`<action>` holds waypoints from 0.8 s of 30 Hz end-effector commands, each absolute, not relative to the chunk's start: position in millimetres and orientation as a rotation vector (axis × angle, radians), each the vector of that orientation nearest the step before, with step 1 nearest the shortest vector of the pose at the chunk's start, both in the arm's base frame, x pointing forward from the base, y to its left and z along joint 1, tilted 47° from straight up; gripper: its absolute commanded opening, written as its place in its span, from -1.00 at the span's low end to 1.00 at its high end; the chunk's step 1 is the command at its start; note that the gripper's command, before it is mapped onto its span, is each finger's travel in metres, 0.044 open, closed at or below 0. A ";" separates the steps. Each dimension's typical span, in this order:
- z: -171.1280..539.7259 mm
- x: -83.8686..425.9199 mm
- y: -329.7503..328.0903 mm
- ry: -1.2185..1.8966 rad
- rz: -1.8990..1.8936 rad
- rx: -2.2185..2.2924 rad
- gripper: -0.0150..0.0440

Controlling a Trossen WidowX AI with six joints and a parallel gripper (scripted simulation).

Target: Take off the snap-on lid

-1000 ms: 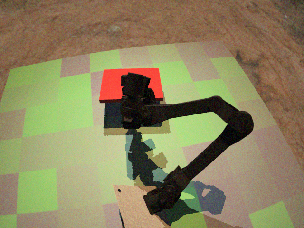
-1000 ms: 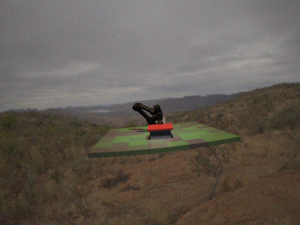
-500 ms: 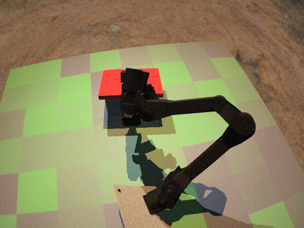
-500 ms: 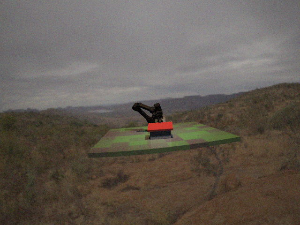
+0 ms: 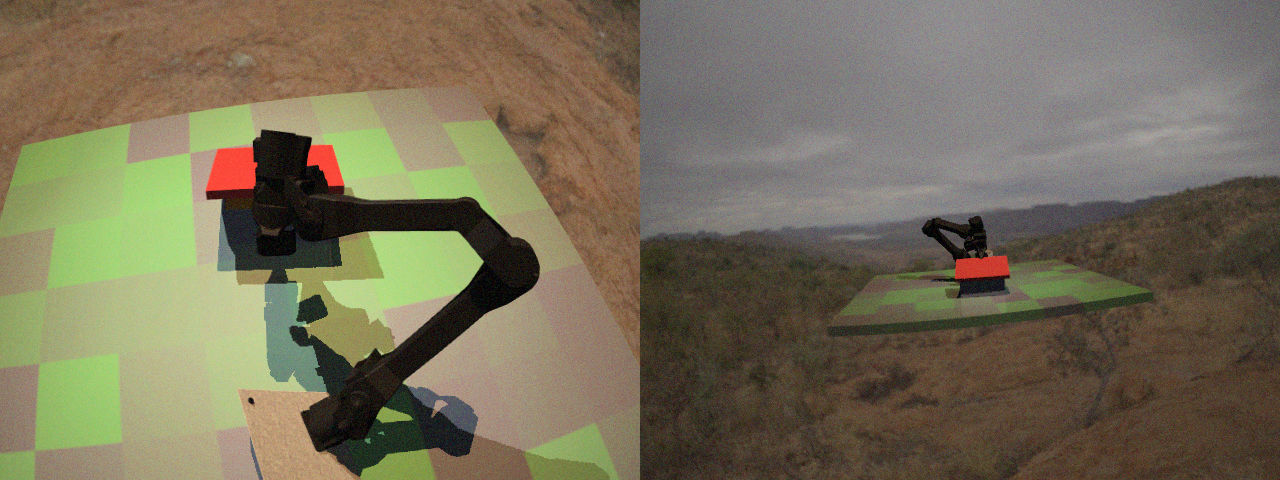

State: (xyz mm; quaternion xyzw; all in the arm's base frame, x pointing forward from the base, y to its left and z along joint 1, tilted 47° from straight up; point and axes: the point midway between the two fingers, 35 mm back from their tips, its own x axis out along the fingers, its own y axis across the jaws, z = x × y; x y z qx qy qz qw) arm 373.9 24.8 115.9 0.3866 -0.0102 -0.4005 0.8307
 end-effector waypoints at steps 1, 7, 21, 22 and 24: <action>122.1 376.9 29.0 -0.028 -0.849 0.824 -0.49; 128.3 381.2 33.6 -0.028 -0.849 0.824 -0.49; 143.4 394.1 43.3 -0.028 -0.849 0.824 -0.49; 144.5 395.2 44.0 -0.028 -0.849 0.825 -0.49; 146.8 397.5 45.2 -0.029 -0.849 0.825 -0.49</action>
